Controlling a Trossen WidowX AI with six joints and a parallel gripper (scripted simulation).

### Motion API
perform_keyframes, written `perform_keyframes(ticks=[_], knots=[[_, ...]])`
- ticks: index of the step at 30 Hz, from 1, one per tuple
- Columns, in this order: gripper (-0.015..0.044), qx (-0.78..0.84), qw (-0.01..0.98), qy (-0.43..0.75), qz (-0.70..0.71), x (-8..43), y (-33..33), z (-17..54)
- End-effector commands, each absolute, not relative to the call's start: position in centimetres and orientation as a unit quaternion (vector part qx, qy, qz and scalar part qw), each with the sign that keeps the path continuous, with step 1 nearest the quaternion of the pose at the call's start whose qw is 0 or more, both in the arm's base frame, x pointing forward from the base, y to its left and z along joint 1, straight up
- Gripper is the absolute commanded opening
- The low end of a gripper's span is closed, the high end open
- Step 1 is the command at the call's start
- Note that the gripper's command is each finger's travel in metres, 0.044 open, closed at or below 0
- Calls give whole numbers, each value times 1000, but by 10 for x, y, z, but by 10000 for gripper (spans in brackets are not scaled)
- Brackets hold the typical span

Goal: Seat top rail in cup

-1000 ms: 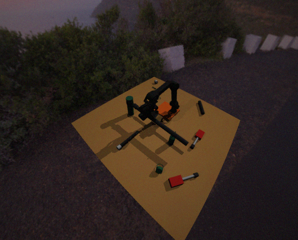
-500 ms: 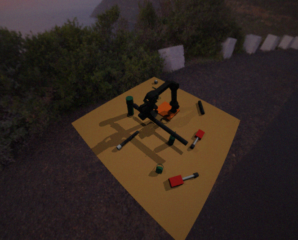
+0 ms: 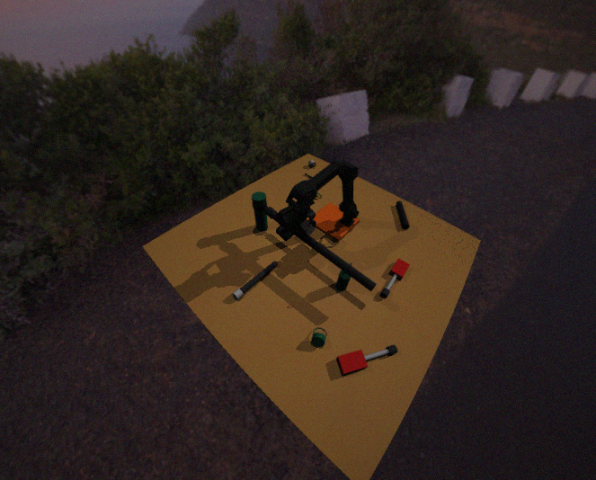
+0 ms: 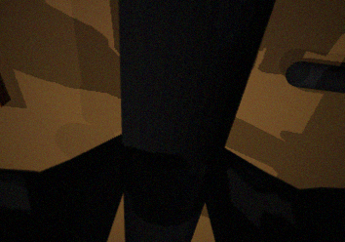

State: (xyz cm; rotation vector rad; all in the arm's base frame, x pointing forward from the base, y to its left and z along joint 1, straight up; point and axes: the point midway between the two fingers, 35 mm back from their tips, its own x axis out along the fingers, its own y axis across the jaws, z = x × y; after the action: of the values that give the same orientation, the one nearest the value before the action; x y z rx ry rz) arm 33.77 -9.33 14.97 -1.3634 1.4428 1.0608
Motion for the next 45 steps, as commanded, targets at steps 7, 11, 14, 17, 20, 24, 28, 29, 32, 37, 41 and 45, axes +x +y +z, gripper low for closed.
perform_keyframes(ticks=[7, 11, 14, 17, 20, 24, 28, 29, 32, 37, 41, 45], knots=[[0, -553, 428, 583, 413, 339, -106, 157], [0, -553, 428, 583, 413, 339, -107, 158], [0, -553, 428, 583, 413, 340, -108, 158], [0, -553, 428, 584, 413, 340, -109, 158], [0, -553, 428, 584, 413, 340, -110, 159], [0, -553, 428, 584, 413, 340, -111, 159], [0, -553, 428, 584, 413, 340, -112, 159], [0, -553, 428, 584, 413, 340, -113, 159], [0, -553, 428, 584, 413, 340, -114, 160], [0, -553, 428, 584, 413, 341, -115, 160], [0, -553, 428, 584, 413, 341, -116, 161], [0, -547, 425, 582, 426, 337, -110, 153]])
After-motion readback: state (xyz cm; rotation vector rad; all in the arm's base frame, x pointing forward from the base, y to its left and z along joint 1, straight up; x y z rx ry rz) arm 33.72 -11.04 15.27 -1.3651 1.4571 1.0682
